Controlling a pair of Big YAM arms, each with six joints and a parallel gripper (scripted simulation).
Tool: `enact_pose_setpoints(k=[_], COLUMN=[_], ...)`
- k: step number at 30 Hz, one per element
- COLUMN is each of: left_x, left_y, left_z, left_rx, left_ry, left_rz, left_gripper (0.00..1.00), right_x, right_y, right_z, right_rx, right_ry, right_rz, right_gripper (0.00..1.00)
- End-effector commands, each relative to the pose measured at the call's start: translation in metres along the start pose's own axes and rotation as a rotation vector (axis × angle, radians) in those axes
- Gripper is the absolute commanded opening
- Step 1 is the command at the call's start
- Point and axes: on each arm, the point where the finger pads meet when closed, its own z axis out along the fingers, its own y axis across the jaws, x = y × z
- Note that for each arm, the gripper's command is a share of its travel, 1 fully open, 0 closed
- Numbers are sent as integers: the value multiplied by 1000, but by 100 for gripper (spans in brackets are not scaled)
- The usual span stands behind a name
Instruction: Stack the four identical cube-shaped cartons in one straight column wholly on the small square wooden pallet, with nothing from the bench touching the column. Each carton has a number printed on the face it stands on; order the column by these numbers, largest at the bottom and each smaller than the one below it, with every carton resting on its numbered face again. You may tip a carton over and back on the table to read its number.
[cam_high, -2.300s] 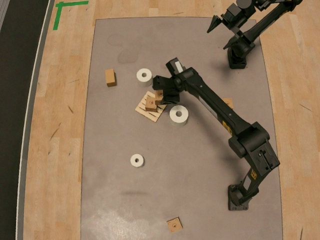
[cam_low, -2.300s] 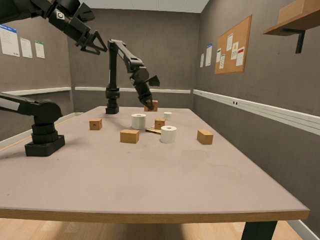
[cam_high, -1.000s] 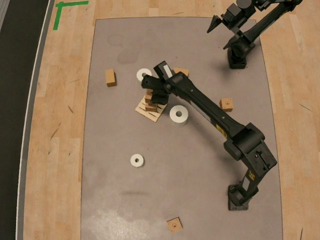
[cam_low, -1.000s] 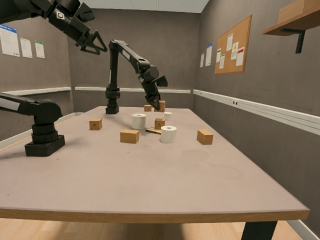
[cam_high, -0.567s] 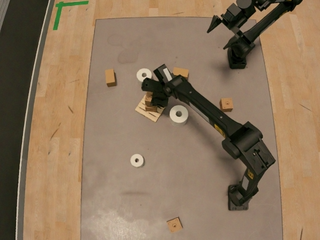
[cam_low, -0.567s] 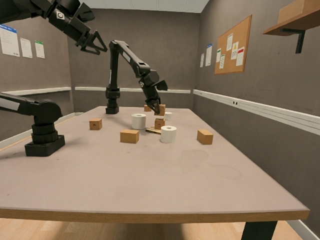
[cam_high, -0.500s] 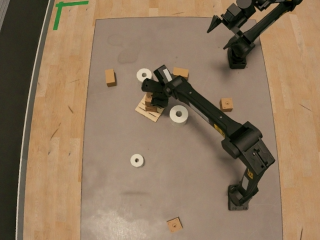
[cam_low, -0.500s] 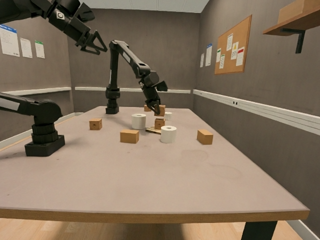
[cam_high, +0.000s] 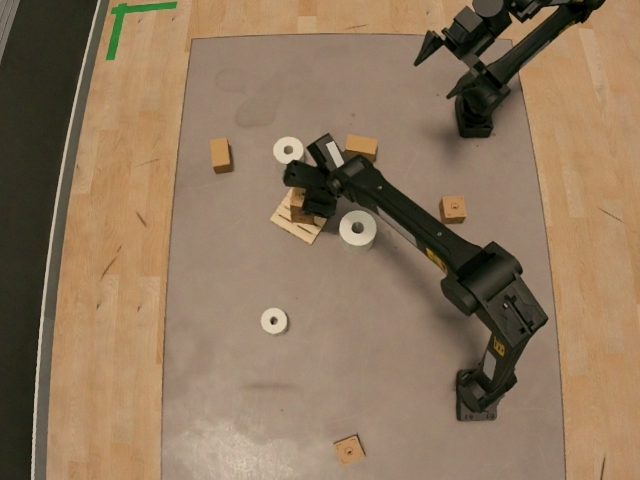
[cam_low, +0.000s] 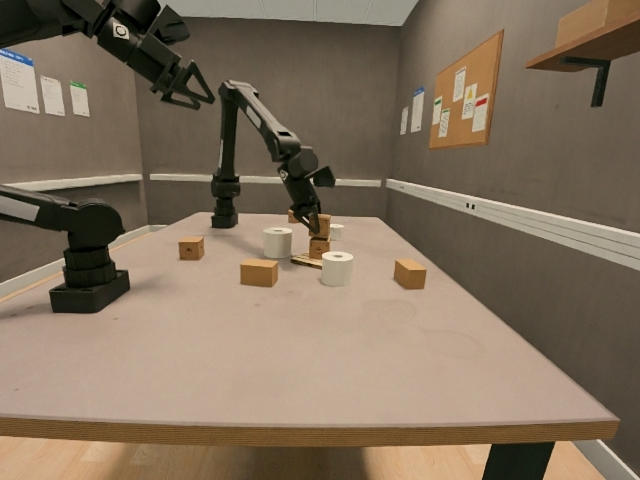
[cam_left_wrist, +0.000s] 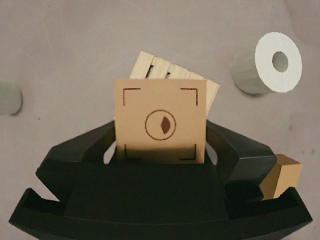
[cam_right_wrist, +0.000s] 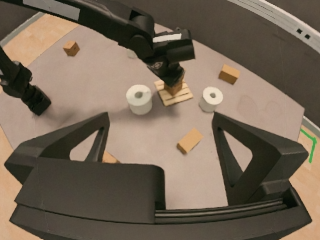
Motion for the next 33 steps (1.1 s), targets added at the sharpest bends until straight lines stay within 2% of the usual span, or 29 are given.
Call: enact_pose_setpoints(k=[1, 7, 8, 13, 32, 33], left_x=[-8, -6, -13, -5, -3, -3], left_y=[0, 0, -1, 0, 0, 0], left_z=[7, 10, 0, 13, 15, 15], left_rx=[5, 4, 17, 4, 7, 7], left_ry=[-12, -10, -25, -10, -14, -14], left_rz=[-6, -5, -12, -5, -7, -7], left_gripper=[49, 49, 49, 49, 49, 61], right_x=[-3, -3, -3, -3, -3, -3], right_y=[0, 0, 0, 0, 0, 0], right_z=[0, 0, 0, 0, 0, 0], right_rx=[-3, -3, -3, -3, -3, -3], right_ry=[-1, -1, -1, -1, -1, -1], right_rz=[0, 0, 0, 0, 0, 0], right_gripper=[100, 100, 100, 100, 100, 100])
